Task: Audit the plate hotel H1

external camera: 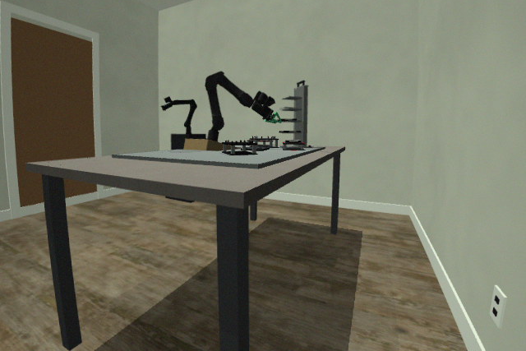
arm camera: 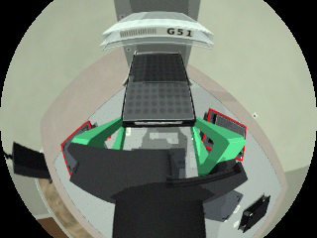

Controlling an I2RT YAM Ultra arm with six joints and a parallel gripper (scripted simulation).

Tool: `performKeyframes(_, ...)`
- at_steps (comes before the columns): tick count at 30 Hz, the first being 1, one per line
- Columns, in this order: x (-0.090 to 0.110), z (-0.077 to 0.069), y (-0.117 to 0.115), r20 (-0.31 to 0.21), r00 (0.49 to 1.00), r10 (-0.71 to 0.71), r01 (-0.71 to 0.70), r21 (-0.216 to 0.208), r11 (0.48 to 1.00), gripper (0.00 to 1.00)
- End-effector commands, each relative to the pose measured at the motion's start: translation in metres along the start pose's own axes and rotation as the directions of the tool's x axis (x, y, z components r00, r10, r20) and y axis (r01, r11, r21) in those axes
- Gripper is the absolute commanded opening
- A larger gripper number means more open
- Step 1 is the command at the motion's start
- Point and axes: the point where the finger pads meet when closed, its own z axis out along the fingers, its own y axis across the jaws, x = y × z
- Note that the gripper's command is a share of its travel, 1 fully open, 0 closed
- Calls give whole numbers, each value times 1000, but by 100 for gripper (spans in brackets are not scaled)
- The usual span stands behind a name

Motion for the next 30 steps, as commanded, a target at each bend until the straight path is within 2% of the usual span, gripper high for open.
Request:
performKeyframes(1, -21, 3, 4, 48, 999, -6, 6, -5, 1000, 86)
performKeyframes(3, -21, 3, 4, 48, 999, -6, 6, -5, 1000, 86)
performKeyframes(4, -28, -2, 6, 70, 998, -9, 9, -7, 1000, 86)
performKeyframes(30, -25, -1, 5, 59, 998, -8, 9, -7, 1000, 86)
